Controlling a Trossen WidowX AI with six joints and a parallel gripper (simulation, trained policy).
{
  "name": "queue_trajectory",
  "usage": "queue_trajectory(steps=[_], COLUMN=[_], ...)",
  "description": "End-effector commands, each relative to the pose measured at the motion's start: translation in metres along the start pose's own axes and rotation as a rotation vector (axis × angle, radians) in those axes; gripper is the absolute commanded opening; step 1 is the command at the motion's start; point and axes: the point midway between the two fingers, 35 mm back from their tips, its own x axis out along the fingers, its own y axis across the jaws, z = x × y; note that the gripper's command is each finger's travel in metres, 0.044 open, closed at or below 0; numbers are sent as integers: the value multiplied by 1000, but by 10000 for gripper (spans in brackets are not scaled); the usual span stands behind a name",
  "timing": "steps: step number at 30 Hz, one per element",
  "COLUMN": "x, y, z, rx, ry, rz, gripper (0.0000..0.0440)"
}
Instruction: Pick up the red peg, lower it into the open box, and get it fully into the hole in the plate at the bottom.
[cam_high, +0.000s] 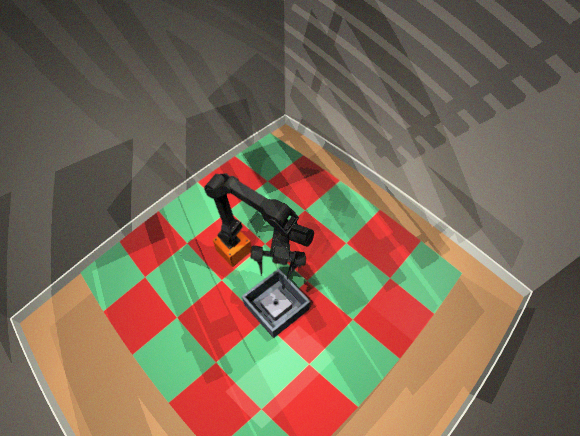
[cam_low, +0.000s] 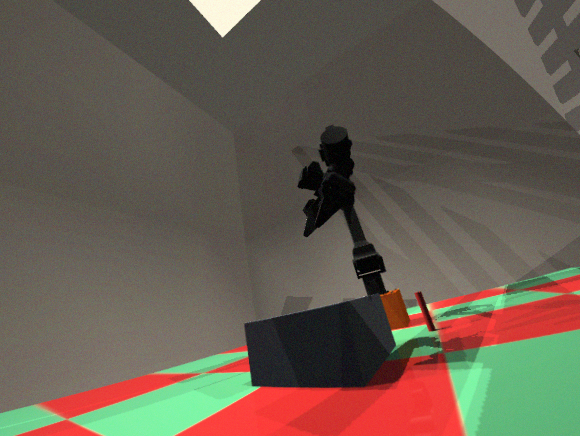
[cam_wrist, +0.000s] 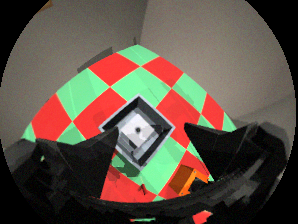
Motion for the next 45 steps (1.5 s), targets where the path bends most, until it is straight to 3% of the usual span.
queue_trajectory(steps=[1,12,21,45], x=[-6,-28,-33,25], y=[4,3,-2,18], z=[-36,-123,-174,-253], rx=[-44,-116,-158,-159], ry=[109,369,489,581], rz=[6,-32,-103,-93], gripper=[440,440,440,440])
